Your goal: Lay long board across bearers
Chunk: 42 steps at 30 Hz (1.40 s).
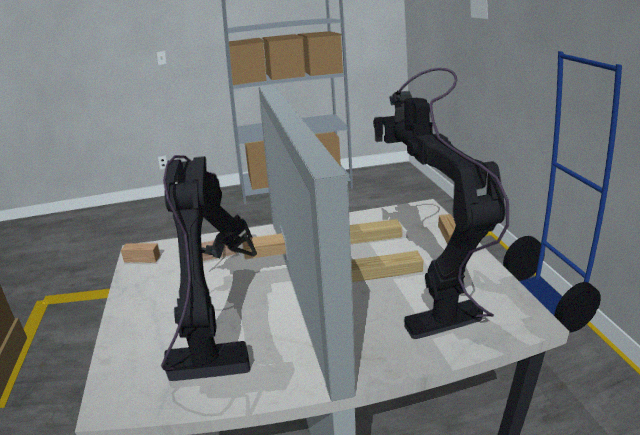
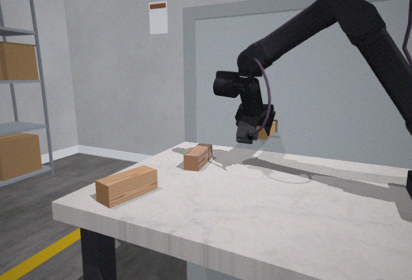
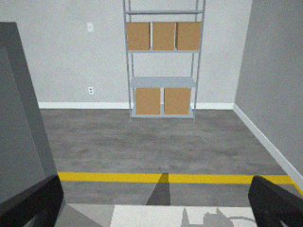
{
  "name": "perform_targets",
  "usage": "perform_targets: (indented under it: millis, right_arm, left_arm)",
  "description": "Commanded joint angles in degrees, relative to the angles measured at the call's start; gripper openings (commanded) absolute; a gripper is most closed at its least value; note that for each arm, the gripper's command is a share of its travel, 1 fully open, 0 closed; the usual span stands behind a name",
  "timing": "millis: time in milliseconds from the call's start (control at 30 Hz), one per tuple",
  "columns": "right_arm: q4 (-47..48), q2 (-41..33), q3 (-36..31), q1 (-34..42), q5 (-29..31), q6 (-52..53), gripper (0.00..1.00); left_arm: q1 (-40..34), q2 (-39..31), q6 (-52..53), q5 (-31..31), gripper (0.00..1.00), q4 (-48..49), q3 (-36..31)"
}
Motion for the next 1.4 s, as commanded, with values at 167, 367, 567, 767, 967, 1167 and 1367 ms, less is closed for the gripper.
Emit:
perform_targets:
  millis: [167, 367, 567, 767, 967, 1167, 1367]
  right_arm:
    - [0.2, -1.3, 2.2, -0.5, 0.8, -0.7, 1.00]
    - [0.2, -1.3, 2.2, -0.5, 0.8, -0.7, 1.00]
    - [0.2, -1.3, 2.2, -0.5, 0.8, -0.7, 1.00]
    - [0.2, -1.3, 2.2, -0.5, 0.8, -0.7, 1.00]
    - [0.2, -1.3, 2.2, -0.5, 0.8, -0.7, 1.00]
    - [0.2, -1.3, 2.2, -0.5, 0.8, -0.7, 1.00]
    - [0.2, -1.3, 2.2, -0.5, 0.8, -0.7, 1.00]
  left_arm:
    - [-3.0, -3.5, -4.3, -0.2, 0.00, 3.9, 0.0]
    - [-3.8, -4.3, -5.6, 0.6, 0.00, 4.8, -2.0]
    - [-5.2, -4.3, -7.7, 1.3, 0.00, 6.3, -0.8]
    - [-6.6, -4.6, -9.8, 1.2, 0.00, 7.7, -0.3]
    - [-7.2, -5.1, -11.0, 1.4, 0.00, 8.8, -2.1]
    - [-6.0, -5.3, -10.5, 1.3, 0.00, 6.3, 1.1]
    - [-6.3, -5.1, -10.5, 1.3, 0.00, 5.9, 1.6]
